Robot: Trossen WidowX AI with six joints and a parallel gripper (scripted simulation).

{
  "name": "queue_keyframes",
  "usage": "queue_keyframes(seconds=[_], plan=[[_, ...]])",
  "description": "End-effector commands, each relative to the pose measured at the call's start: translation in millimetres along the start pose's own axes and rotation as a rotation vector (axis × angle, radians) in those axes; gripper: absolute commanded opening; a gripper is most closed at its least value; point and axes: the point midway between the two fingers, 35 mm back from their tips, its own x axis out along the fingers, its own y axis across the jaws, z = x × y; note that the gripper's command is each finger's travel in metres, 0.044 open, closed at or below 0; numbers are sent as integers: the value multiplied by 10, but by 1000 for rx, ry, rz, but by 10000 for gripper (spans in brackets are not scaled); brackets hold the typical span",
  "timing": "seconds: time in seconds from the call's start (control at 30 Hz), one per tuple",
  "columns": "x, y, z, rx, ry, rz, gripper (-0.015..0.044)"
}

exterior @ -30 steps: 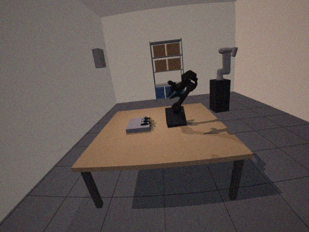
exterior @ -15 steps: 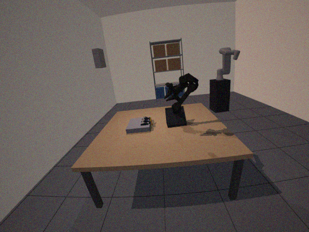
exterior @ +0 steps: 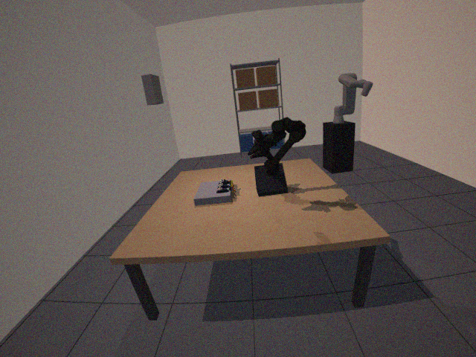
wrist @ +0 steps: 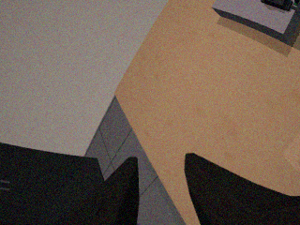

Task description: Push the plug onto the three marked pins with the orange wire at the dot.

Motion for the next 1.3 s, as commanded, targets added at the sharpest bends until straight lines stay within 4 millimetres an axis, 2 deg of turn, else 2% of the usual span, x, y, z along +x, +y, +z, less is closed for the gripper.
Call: queue_keyframes(seconds=[0.0,0.7,1.27], plan=[[100,15,11,-66,-17,13,115],[513,100,87,-385,-79,74,115],[811,147,226,-637,-149,105,115]])
